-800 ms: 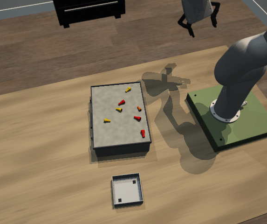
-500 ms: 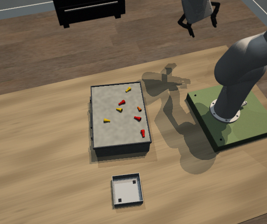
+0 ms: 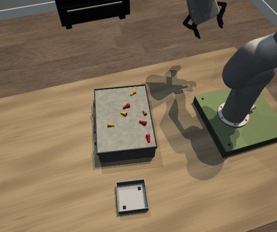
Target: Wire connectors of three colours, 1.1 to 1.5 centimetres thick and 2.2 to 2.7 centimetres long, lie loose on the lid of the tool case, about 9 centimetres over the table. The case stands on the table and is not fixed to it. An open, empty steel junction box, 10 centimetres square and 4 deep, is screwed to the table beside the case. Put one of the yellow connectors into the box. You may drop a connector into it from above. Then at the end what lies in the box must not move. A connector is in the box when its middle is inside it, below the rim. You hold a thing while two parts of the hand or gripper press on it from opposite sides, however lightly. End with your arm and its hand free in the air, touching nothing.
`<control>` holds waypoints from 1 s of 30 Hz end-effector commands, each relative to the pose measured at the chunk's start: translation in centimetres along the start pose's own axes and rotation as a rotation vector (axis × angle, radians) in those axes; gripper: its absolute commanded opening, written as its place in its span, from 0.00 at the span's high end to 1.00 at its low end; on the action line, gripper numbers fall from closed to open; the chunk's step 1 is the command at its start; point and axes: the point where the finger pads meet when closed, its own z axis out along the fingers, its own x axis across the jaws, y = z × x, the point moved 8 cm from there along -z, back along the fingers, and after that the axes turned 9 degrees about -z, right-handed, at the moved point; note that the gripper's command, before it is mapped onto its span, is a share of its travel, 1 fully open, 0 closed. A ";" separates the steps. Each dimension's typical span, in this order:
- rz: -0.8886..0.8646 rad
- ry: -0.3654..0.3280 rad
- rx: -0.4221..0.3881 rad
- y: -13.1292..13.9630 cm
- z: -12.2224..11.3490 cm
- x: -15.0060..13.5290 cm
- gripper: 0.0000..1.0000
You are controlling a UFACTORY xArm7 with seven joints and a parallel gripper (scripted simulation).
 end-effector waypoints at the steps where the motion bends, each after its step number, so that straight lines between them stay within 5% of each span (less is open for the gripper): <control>1: -0.134 0.015 0.076 -0.6 -2.0 -3.7 0.00; 8: -0.367 0.033 0.191 -0.4 -4.9 -10.4 0.00; 10: -0.367 0.033 0.191 -0.4 -4.9 -10.4 0.00; 15: -0.573 0.040 0.282 1.1 -7.0 -16.4 0.00; 25: -0.908 0.031 0.413 5.9 -9.7 -25.9 0.00; 27: -0.908 0.031 0.413 5.9 -9.7 -25.9 0.00; 30: -1.051 0.019 0.463 8.8 -10.5 -29.7 0.00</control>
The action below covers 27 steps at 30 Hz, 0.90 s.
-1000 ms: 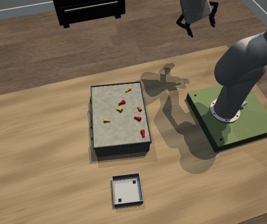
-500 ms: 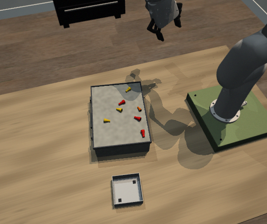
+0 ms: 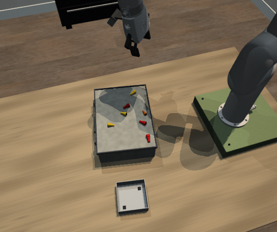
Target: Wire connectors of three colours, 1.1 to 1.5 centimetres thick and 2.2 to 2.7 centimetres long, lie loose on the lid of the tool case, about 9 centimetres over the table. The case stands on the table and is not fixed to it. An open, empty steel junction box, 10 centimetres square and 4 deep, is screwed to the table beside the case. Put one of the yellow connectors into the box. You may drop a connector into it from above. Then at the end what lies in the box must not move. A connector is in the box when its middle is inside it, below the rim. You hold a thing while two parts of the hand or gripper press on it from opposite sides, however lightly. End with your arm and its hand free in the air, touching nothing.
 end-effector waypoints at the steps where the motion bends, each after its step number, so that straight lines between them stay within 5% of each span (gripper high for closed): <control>1: -0.167 -0.015 0.073 -2.6 -1.5 -5.1 0.00; 11: -0.437 -0.062 0.187 -4.0 -4.1 -14.4 0.00; 27: -0.445 -0.064 0.190 -4.0 -4.2 -14.7 0.00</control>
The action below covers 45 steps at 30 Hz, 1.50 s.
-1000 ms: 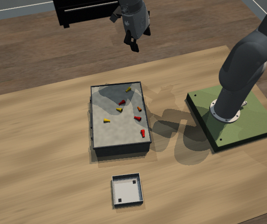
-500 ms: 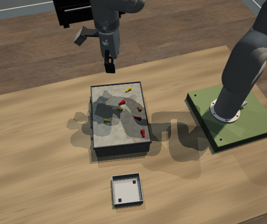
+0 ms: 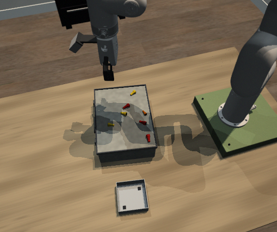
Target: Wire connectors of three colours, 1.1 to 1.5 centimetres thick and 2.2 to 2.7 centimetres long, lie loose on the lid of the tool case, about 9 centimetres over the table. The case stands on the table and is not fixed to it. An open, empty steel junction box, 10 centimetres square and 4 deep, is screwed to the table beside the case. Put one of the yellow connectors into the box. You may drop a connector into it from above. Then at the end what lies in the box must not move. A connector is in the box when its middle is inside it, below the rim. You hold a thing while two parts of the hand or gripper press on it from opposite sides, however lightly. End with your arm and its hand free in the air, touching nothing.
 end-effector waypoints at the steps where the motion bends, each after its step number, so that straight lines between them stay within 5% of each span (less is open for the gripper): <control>1: -0.001 0.001 0.004 -0.1 -0.2 0.0 0.00; 45: -0.014 0.003 0.003 -0.4 0.4 -0.7 0.00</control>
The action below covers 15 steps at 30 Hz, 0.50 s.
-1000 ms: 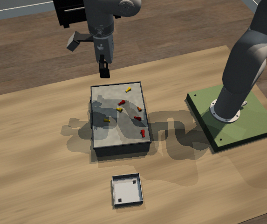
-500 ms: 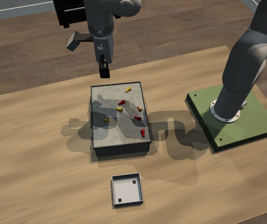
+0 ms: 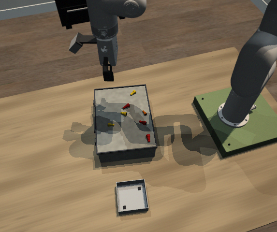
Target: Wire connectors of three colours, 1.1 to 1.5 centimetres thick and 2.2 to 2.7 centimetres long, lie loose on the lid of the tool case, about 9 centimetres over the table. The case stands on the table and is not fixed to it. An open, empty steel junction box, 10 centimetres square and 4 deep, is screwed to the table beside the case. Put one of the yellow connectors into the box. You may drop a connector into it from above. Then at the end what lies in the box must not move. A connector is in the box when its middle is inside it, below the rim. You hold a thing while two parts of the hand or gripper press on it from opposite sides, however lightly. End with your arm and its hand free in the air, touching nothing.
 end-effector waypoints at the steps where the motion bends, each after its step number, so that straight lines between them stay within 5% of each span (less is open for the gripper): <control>1: -0.018 0.004 0.001 -0.5 0.7 -0.9 0.00; 15: -0.179 0.010 -0.002 -2.6 7.3 -9.8 0.00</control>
